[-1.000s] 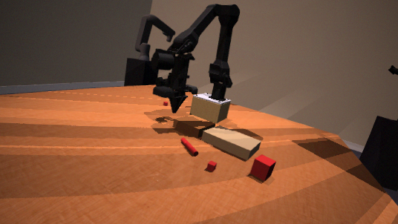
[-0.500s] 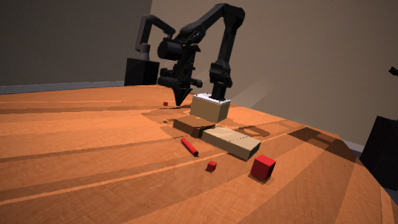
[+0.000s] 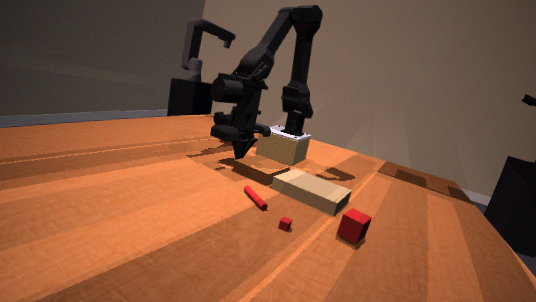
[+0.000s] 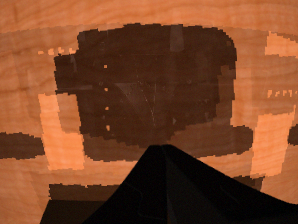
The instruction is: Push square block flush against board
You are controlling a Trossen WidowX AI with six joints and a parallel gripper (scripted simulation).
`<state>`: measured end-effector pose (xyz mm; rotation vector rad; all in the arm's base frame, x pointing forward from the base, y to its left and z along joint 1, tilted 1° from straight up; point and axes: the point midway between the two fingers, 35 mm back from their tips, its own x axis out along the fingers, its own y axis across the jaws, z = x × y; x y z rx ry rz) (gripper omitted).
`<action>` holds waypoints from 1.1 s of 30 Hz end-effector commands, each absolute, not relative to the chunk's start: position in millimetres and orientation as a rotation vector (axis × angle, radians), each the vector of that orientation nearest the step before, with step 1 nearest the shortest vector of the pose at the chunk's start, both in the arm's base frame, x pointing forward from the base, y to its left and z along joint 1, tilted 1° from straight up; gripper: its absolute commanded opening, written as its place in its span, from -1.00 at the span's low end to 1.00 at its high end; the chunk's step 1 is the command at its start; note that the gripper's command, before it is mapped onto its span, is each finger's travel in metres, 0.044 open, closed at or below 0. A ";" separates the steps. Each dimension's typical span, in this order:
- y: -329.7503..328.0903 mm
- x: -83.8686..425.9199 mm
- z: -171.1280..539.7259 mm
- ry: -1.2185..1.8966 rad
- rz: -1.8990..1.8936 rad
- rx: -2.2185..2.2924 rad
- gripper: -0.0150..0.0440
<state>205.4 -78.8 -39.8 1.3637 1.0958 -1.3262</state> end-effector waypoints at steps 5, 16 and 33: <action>-71.3 207.6 -42.0 1.097 -1.328 1.371 -0.49; -60.3 211.3 -41.8 1.098 -1.327 1.372 -0.49; -42.9 215.9 -41.5 1.099 -1.326 1.374 -0.49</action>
